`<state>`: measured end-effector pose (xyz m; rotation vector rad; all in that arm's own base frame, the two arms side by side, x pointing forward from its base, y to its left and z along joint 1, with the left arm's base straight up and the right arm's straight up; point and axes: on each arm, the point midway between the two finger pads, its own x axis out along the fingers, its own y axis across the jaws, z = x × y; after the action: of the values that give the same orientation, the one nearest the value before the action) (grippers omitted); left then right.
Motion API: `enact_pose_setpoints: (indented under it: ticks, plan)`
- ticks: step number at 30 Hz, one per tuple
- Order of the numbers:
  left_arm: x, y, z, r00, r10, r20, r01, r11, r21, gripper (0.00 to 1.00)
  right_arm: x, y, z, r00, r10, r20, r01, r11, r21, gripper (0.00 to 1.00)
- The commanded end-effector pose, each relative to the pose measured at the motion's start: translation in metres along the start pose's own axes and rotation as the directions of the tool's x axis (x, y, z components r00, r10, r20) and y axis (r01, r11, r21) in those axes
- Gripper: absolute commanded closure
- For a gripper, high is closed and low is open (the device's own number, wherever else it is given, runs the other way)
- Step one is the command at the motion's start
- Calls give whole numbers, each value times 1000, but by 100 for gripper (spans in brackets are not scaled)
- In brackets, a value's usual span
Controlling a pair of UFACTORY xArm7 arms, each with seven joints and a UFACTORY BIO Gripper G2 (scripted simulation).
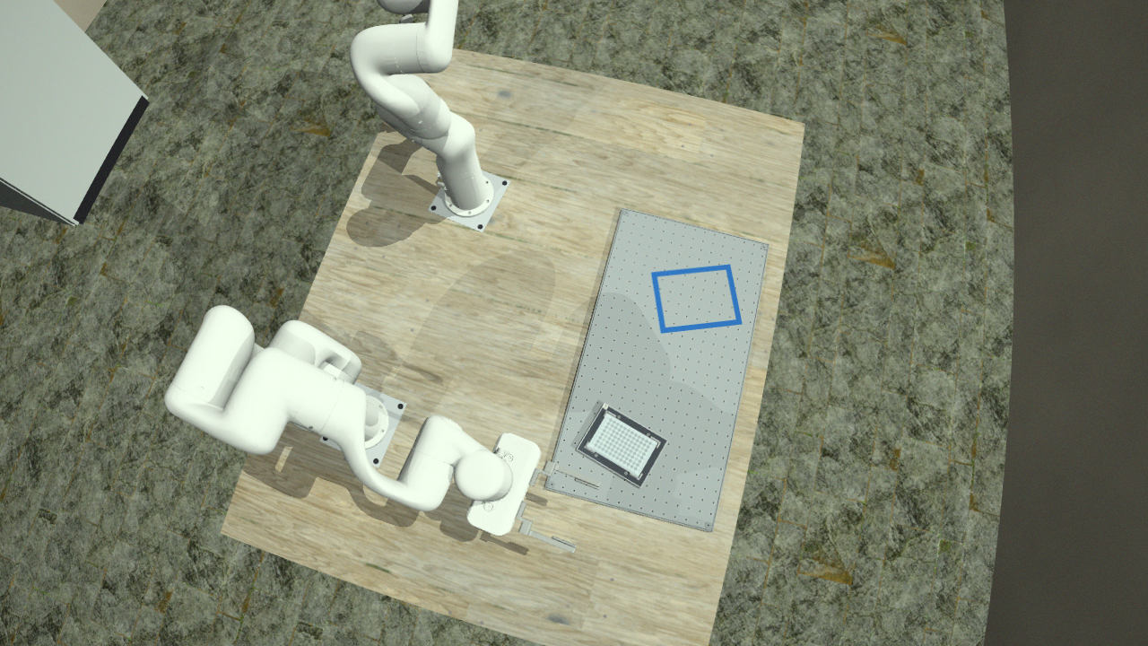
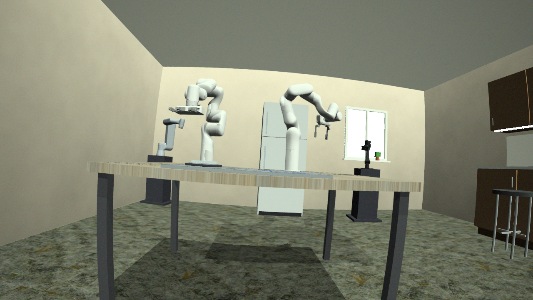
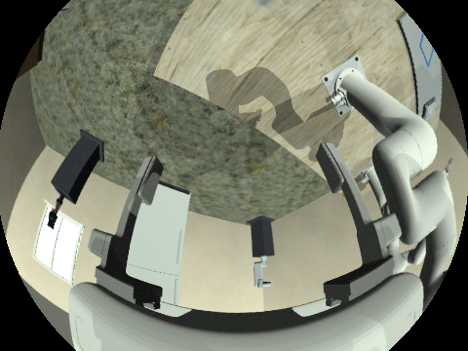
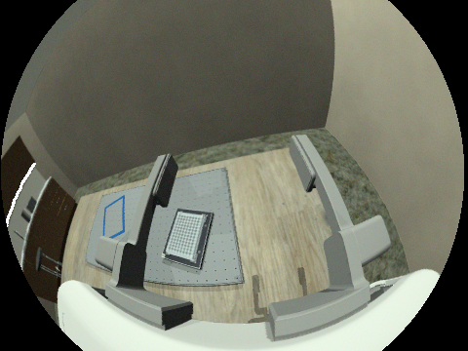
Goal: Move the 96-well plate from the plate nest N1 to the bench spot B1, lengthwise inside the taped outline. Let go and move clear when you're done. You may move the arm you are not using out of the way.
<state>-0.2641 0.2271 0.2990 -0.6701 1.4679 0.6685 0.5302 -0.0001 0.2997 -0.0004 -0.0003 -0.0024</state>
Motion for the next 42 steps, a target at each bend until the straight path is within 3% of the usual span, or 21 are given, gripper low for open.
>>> enact_pose_setpoints:
  ticks: [1, 8, 10, 42]
  plan:
    - [-1, 1, 0, 1000, 3, 1, -3, 1000, 0, 0, 1, 0, 2, 1000, 2, 4, -2, 1000, 0, 63]
    - [-1, 1, 0, 1000, 3, 1, -3, 1000, 0, 0, 5, 21, -19, 985, -171, 4, 171, 985, 1, 63]
    - [-1, 1, 0, 1000, 3, 1, -3, 1000, 0, 0, 5, 21, -19, 985, -171, 4, 171, 985, 1, 63]
    - [-1, 1, 0, 1000, 3, 1, -3, 1000, 0, 0, 29, 123, -126, 985, -171, 3, 171, 985, 2, 63]
